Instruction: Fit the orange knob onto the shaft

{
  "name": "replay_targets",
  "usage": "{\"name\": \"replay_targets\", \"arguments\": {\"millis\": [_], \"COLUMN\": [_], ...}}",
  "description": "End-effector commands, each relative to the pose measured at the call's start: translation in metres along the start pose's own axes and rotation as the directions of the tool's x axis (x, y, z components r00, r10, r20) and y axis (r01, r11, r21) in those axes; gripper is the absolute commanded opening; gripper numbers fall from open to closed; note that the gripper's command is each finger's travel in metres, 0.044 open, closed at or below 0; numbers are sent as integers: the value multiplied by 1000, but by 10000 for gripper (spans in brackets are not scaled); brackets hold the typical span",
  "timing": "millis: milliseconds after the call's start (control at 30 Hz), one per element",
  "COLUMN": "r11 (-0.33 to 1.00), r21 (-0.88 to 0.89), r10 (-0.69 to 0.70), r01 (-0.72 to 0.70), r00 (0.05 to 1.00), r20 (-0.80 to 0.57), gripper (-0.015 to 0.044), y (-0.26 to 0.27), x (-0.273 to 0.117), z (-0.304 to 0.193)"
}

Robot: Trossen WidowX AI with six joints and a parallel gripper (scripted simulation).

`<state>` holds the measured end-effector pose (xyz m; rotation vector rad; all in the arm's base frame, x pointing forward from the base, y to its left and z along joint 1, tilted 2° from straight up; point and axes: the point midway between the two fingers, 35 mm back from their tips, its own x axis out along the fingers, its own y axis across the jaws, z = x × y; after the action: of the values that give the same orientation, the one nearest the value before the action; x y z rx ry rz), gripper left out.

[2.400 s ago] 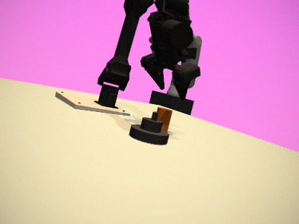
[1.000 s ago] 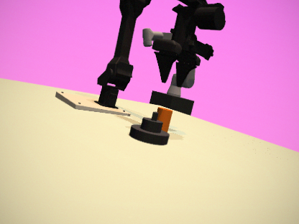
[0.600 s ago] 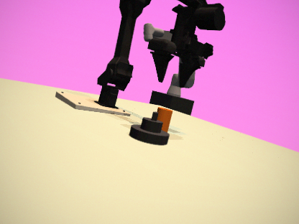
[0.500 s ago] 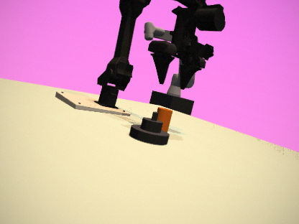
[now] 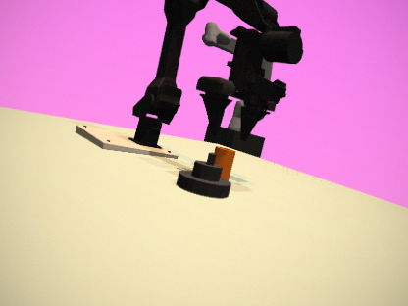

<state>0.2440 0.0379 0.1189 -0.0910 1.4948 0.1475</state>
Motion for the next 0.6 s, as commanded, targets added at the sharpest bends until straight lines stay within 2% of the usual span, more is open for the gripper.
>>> {"name": "replay_targets", "arguments": {"millis": [0, 567], "r11": [1000, 1000], "r21": [3, 3], "r10": [-6, -6], "r01": [6, 6], "r00": [1000, 1000], "r20": [-13, -13], "gripper": [440, 440], "y": [-1, -1], "x": [7, 35], "z": [-2, 0]}}
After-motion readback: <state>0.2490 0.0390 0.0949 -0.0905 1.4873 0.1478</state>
